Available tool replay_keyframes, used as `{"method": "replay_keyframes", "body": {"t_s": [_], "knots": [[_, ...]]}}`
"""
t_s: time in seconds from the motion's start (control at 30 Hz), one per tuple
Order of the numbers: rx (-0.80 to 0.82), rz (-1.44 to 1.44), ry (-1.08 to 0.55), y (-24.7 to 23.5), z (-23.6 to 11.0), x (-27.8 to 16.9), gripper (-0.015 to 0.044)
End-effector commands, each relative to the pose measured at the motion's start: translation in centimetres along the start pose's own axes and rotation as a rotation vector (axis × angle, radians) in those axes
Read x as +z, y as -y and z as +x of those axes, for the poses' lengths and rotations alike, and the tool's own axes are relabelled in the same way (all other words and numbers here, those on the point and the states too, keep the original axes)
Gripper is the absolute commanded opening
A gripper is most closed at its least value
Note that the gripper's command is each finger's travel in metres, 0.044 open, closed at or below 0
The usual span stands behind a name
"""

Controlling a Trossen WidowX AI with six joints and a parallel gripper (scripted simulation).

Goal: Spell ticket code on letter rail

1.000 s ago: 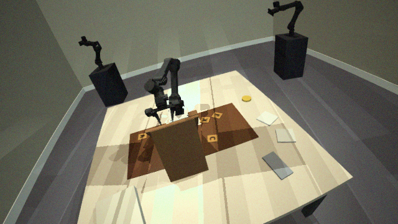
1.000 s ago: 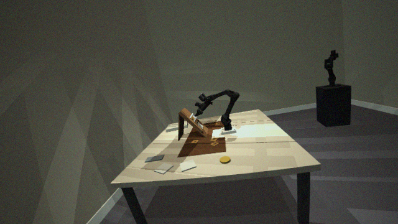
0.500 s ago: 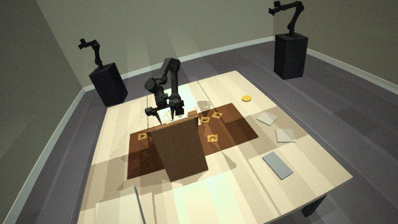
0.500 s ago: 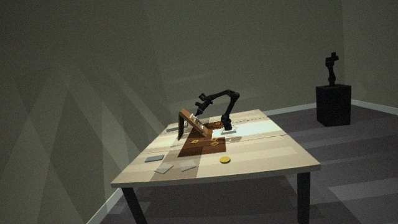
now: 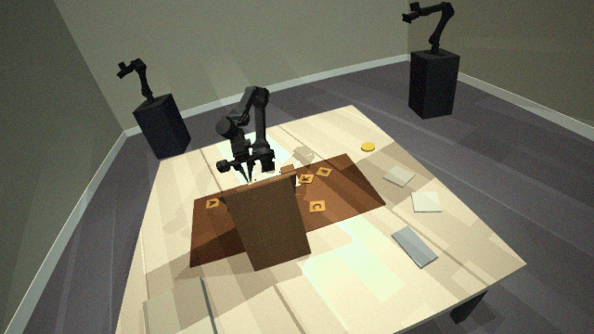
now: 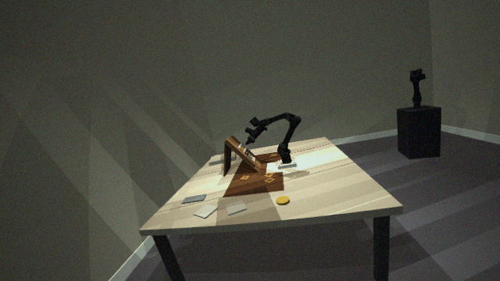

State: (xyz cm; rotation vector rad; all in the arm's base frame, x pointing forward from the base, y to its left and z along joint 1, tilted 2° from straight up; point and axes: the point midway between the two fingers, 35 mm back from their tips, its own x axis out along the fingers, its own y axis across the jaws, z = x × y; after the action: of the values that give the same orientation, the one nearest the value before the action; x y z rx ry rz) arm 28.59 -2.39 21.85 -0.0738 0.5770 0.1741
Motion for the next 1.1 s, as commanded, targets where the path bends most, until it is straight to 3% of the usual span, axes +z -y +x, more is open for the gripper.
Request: {"method": "replay_keyframes", "body": {"t_s": [0.0, 0.23, 0.77, 1.07], "knots": [[0.0, 0.0, 0.0, 0.0, 0.0, 0.0, 0.0], [-0.002, 0.004, -0.025, 0.2, 0.1, 0.2, 0.0], [-0.006, 0.0, -0.657, 3.4, 1.6, 2.4, 0.0], [-0.004, -0.004, -0.684, 3.5, 1.6, 2.4, 0.0]]}}
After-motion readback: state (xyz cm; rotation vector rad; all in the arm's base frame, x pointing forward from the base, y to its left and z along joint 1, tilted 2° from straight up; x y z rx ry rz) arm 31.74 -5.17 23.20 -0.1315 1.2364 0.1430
